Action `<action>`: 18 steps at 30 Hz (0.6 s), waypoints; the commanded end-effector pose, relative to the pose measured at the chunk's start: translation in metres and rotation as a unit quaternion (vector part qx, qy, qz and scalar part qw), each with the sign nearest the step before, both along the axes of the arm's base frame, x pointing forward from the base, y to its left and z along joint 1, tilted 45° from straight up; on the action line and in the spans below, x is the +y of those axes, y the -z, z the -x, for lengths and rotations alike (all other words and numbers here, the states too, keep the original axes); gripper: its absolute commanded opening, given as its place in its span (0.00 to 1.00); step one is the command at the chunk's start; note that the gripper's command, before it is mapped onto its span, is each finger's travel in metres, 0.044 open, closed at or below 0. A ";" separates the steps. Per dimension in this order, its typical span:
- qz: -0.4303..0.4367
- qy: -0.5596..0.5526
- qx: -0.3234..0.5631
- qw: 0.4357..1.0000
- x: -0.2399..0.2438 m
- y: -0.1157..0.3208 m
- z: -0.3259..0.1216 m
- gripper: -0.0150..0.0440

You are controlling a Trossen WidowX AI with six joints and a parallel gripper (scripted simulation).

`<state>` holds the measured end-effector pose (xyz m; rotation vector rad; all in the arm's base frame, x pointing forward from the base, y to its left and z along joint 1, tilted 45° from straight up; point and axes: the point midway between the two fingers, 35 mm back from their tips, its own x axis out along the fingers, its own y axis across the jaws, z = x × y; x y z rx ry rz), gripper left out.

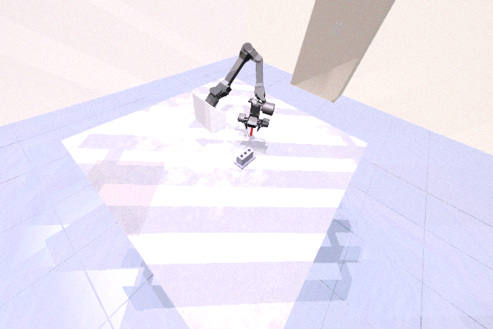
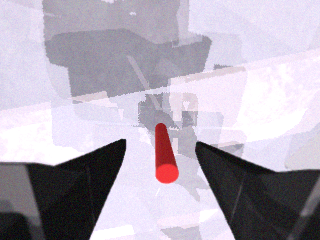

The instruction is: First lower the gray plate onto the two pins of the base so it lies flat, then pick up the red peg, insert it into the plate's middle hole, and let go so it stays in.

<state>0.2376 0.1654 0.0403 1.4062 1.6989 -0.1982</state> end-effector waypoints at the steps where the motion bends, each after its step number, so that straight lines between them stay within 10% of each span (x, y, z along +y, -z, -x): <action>1: 0.002 0.003 0.003 1.000 0.000 0.002 0.000 0.60; 7: 0.002 0.003 0.003 1.000 0.000 0.002 0.000 0.33; 18: 0.003 0.002 0.003 1.000 -0.003 0.000 -0.001 0.25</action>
